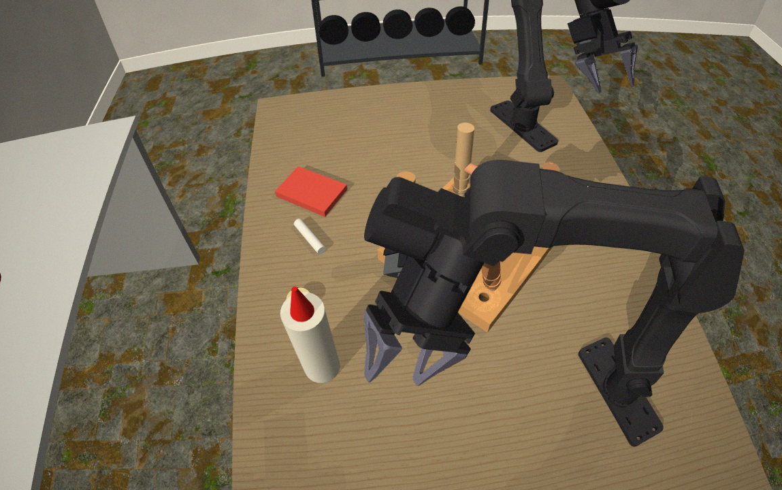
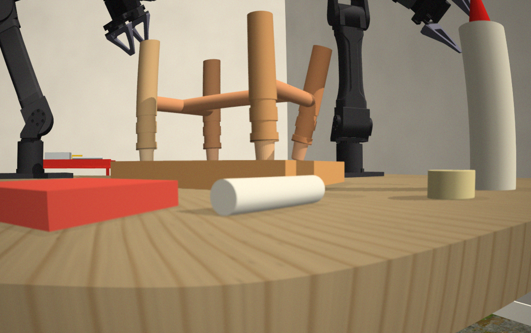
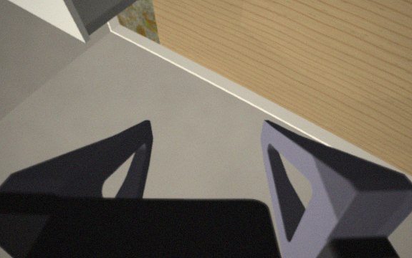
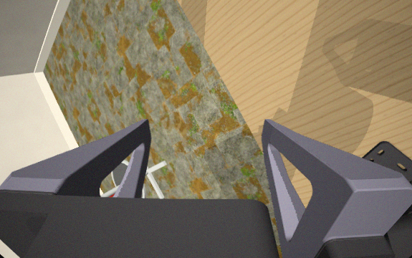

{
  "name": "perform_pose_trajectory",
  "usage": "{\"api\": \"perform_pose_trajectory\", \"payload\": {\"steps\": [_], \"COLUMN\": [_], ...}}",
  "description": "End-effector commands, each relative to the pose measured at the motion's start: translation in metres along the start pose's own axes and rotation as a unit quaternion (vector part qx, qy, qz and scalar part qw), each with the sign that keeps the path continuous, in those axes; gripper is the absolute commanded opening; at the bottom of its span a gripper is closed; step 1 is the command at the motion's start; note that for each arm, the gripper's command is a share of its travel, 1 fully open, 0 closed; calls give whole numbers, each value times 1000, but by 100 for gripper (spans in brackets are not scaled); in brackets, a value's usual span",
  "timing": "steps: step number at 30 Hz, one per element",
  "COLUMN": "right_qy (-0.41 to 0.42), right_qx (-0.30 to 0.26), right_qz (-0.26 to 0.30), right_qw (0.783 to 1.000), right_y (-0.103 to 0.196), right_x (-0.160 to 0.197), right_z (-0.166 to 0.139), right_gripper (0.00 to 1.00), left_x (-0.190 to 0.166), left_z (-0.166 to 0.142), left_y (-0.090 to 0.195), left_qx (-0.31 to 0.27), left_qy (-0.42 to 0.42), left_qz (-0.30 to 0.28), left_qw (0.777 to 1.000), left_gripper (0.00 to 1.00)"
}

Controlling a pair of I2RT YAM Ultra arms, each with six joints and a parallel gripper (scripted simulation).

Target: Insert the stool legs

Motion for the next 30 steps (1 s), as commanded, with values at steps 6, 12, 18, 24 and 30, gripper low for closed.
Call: {"api": "perform_pose_trajectory", "payload": {"steps": [6,12,18,24,30], "right_qy": [149,237,315,359,439], "right_qx": [42,44,43,44,5], "right_qz": [56,93,130,153,195], "right_qw": [986,966,939,920,877], "right_y": [-6,-21,-35,-43,-52], "right_x": [12,14,7,-2,-14], "right_z": [26,56,84,101,134], "right_gripper": [69,69,69,69,69], "left_x": [-13,-30,-50,-64,-86], "left_z": [16,28,39,45,54], "left_y": [26,44,61,70,85], "left_qx": [-101,-180,-264,-315,-400], "left_qy": [132,202,265,301,347], "left_qz": [67,83,89,86,69], "left_qw": [984,959,923,896,846], "left_gripper": [69,69,69,69,69]}}
Point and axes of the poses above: on each arm, the point where the finger pads meet when closed, its own y axis back along the fingers, its own x axis across the jaws, z = x × y, the point moved 9 cm from there along y, back along the fingers, and after that the axes turned 5 degrees about -y, right-handed, at the moved point
